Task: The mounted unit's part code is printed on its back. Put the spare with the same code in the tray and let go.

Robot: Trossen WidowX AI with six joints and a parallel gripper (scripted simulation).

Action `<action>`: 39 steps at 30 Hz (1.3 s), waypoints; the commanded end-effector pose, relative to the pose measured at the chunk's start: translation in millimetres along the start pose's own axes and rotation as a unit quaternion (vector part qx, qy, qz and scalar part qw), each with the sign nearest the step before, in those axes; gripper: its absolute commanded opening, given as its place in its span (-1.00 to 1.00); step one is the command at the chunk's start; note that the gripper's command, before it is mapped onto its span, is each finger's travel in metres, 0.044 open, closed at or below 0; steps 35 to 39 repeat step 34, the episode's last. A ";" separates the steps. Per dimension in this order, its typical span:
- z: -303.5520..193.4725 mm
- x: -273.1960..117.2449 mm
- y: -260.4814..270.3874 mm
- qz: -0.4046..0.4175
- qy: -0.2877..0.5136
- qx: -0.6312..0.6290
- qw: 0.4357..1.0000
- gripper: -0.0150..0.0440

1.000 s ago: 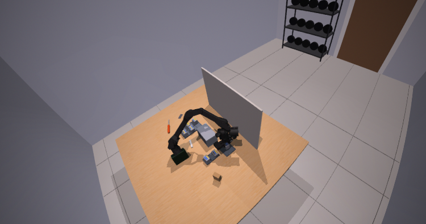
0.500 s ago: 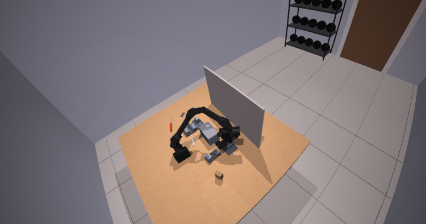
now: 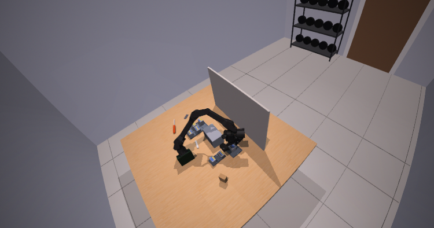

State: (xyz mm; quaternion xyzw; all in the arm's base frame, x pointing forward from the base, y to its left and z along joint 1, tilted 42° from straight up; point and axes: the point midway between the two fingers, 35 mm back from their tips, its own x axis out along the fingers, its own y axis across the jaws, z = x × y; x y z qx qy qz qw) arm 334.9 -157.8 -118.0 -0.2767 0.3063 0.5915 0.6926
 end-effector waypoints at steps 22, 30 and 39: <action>-2.6 -104.9 -1.5 -0.011 0.005 0.006 1.000 1.00; -2.6 -104.9 -1.5 -0.011 0.005 0.006 1.000 1.00; -2.6 -104.9 -1.5 -0.011 0.005 0.006 1.000 1.00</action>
